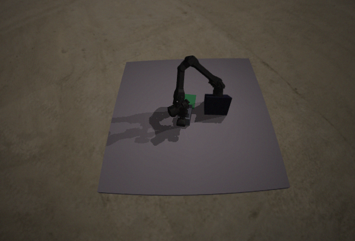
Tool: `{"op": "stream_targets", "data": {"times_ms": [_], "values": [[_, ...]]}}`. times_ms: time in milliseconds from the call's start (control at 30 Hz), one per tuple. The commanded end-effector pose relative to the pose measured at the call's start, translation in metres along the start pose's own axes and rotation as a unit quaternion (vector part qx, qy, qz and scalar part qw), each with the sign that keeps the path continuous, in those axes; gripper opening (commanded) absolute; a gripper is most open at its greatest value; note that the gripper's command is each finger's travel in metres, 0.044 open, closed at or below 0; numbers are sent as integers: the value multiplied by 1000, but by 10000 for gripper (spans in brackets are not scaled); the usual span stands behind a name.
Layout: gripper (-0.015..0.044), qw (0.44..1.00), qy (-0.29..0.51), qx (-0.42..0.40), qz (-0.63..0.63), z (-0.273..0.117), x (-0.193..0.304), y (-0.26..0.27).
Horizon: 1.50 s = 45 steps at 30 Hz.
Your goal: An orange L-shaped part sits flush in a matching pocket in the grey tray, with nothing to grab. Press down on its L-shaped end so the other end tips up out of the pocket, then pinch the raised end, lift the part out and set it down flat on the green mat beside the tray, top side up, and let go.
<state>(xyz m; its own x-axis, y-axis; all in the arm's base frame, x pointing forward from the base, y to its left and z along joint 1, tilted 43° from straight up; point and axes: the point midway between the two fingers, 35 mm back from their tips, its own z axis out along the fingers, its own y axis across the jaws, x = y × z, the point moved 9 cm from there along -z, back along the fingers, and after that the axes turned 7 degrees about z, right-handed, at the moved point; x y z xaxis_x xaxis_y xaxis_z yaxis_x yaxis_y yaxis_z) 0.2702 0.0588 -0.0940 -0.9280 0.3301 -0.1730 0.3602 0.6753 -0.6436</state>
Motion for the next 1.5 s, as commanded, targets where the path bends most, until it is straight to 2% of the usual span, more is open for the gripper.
{"op": "stream_targets", "data": {"times_ms": [0,667,1200,1333,1467], "values": [[180,1000,1,4,-3,10,1,-2],[180,1000,1,4,-3,12,1,-2],[180,1000,1,3,-3,-3,3,11],[180,1000,1,2,-3,-35,0,9],[180,1000,2,2,-3,-95,1,1]]}}
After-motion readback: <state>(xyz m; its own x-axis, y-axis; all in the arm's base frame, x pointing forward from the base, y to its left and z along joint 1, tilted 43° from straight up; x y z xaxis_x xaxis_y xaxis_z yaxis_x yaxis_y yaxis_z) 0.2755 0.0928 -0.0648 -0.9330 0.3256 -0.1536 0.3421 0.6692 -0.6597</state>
